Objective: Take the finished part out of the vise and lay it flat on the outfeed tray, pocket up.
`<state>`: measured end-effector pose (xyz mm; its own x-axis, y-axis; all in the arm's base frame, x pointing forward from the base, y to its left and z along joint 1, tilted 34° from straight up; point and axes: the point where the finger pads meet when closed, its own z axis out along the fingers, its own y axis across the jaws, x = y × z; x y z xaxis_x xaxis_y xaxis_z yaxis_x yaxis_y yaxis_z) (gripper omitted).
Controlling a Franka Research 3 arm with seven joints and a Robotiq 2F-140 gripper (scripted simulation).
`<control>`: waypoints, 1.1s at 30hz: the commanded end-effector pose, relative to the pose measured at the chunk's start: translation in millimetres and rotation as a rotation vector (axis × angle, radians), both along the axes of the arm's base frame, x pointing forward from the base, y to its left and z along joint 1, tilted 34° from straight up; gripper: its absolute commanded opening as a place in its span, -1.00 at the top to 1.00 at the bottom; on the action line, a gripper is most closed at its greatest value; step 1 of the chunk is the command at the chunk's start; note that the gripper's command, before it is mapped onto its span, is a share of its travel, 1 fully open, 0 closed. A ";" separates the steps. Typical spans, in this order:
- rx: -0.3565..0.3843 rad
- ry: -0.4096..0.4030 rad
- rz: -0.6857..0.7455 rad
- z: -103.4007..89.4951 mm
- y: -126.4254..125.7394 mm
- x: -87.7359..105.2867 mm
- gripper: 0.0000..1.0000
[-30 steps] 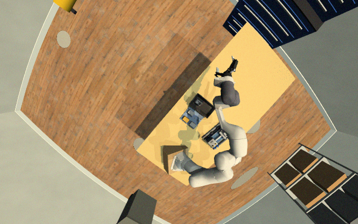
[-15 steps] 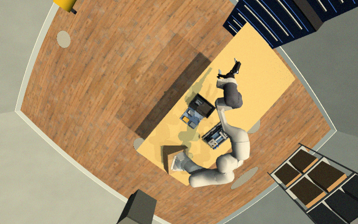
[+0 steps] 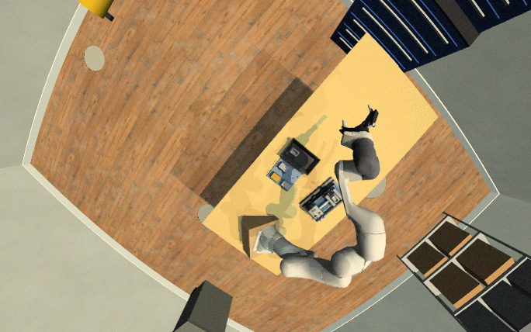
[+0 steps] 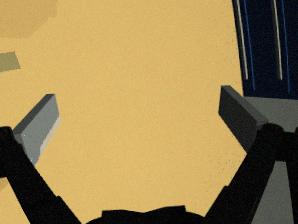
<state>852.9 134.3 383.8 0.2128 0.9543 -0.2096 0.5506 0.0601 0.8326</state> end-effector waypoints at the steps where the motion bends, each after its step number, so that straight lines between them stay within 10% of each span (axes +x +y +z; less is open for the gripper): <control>1: -0.053 0.047 -0.036 10.0 -34.7 -24.0 -1.00; 33: -0.075 0.295 -0.269 40.9 -208.3 -246.7 -1.00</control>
<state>634.9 -56.5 430.8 0.3966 0.8620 -0.3157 0.7235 -0.0818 0.6855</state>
